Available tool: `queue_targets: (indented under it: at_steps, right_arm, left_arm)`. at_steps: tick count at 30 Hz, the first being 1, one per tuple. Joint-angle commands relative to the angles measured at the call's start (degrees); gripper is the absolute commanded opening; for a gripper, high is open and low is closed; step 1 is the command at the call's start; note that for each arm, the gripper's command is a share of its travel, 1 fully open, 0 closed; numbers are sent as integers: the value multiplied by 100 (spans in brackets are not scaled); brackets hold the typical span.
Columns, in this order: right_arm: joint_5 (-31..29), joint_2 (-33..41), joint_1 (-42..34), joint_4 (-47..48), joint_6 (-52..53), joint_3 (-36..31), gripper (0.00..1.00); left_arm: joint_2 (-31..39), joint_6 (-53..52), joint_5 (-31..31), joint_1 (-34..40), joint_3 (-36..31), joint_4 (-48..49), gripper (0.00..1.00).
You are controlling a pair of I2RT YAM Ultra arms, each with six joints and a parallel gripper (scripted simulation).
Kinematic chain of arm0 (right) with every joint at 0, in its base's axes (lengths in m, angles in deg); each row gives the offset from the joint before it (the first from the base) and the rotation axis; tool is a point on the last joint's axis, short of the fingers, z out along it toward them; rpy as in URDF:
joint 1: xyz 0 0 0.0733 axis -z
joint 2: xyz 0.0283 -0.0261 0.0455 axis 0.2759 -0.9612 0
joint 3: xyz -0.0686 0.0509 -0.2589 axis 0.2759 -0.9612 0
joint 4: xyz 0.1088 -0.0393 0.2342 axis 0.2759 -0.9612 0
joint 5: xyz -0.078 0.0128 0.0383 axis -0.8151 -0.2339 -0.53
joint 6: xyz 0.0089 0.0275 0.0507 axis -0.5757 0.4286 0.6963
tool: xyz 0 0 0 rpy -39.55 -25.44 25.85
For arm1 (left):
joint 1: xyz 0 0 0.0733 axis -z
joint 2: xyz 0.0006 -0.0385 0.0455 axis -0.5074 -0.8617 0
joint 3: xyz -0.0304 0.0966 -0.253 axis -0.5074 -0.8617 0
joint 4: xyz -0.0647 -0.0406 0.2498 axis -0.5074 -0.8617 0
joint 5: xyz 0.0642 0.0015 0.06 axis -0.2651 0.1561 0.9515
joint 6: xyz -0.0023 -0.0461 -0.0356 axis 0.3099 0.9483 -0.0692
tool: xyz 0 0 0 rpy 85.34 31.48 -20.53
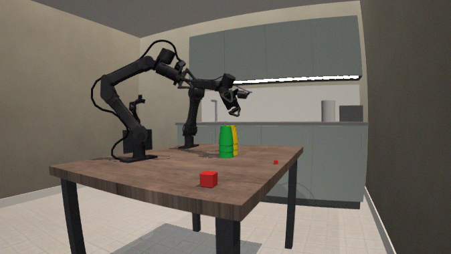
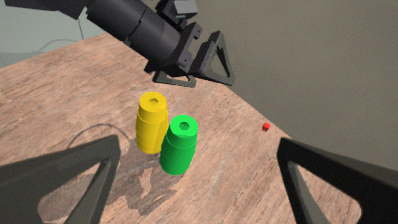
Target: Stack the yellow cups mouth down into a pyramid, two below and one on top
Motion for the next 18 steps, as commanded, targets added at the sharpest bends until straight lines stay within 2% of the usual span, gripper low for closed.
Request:
queue_targets:
  at_steps: [1, 13, 18]
  right_arm:
    - [23, 199, -170, -290, 476, -114, 100]
    - [84, 831, -686, -772, 1312, -234, 100]
    - [32, 898, -785, -774, 1304, -252, 100]
  left_arm:
    - [271, -1042, 68, -23, 27, -314, 100]
    - [682, -3890, 700, -68, -486, -1101, 100]
    - [809, -4591, 966, -13, -662, -1112, 100]
